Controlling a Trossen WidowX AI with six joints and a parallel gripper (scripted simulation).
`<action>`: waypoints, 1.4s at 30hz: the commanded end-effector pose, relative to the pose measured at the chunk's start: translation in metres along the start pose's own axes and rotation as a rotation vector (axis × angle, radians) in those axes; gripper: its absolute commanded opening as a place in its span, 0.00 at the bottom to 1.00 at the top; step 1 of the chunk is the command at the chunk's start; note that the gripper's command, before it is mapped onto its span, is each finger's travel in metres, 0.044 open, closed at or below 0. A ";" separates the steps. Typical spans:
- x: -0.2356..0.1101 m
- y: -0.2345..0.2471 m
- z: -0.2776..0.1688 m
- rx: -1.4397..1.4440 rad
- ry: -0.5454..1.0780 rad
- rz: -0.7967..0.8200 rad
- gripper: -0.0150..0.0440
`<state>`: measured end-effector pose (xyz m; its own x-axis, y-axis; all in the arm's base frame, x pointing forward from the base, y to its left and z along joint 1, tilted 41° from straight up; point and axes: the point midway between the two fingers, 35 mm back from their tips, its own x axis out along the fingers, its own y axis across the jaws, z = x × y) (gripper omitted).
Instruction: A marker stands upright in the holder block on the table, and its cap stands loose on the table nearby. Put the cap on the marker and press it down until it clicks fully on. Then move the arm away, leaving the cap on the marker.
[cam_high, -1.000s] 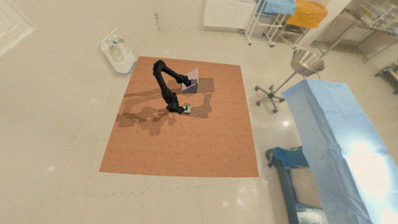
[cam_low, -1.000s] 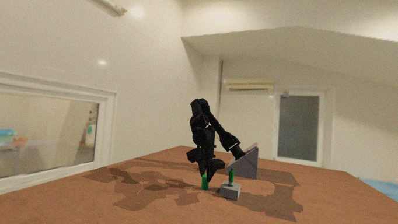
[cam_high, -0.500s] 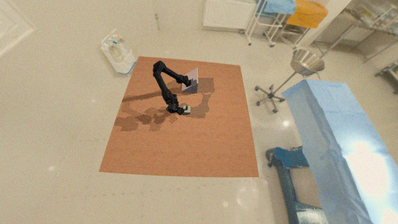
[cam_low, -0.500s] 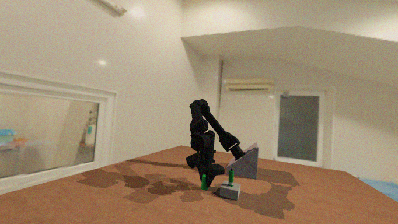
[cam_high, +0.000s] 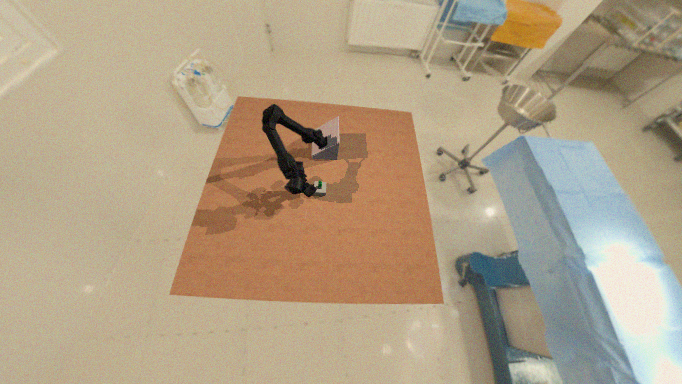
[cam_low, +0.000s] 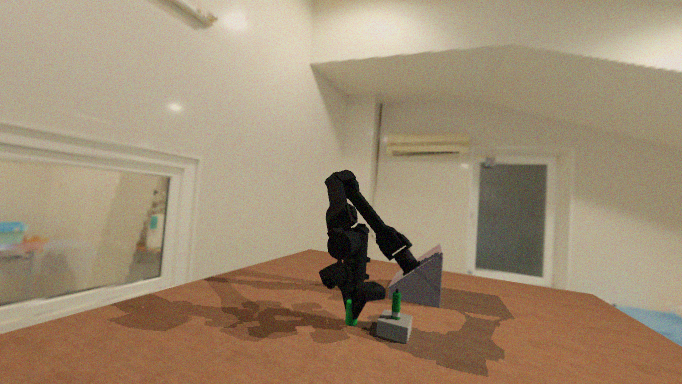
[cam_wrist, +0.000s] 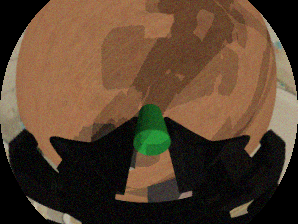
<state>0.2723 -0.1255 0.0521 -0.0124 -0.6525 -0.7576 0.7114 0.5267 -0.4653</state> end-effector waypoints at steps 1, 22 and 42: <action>-0.008 0.001 0.001 0.001 -0.002 0.001 0.25; -0.059 0.001 0.000 0.001 -0.001 0.002 0.25; -0.090 0.044 -0.037 -0.003 0.013 0.018 0.25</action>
<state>0.2784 -0.0318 0.0859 -0.0038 -0.6377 -0.7703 0.7101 0.5406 -0.4511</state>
